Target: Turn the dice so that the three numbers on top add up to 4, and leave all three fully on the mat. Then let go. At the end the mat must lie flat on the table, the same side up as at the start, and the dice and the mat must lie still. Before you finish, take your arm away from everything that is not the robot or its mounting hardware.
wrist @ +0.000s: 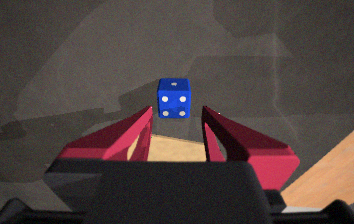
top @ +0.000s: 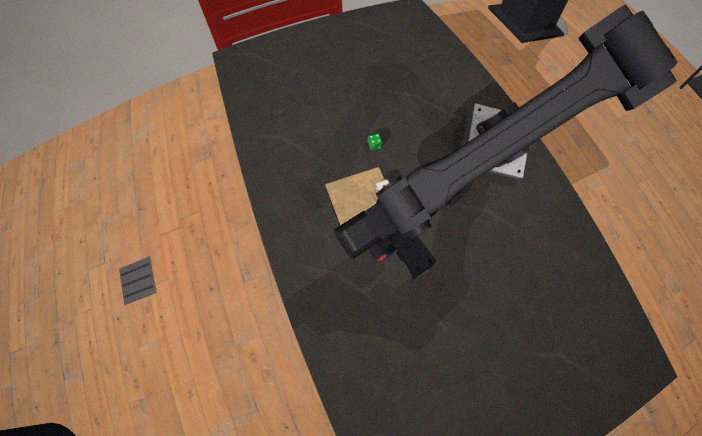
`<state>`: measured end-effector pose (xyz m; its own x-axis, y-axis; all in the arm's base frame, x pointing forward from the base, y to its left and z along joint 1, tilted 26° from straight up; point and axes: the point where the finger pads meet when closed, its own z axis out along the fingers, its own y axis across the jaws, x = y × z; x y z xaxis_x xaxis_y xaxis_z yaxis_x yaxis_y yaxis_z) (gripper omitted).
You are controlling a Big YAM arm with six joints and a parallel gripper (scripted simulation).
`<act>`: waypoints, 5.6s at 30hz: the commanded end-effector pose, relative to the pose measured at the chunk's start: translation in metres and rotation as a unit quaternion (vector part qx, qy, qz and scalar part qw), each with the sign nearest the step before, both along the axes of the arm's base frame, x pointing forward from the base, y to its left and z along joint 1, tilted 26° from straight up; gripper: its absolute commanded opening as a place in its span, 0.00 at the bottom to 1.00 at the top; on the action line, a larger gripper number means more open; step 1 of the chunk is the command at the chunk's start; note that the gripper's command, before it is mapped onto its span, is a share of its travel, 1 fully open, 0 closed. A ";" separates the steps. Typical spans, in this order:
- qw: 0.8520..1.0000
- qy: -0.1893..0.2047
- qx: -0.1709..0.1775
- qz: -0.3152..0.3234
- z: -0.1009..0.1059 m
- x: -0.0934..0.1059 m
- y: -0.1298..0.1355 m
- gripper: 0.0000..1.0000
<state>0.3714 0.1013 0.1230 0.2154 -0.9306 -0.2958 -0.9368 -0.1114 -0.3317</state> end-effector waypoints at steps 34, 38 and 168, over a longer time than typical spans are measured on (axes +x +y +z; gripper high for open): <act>1.000 -0.015 0.001 -0.003 0.007 -0.001 -0.003 0.45; 1.000 -0.014 0.001 -0.004 0.006 -0.002 -0.004 0.45; 1.000 -0.022 0.002 -0.003 0.018 0.014 -0.001 0.45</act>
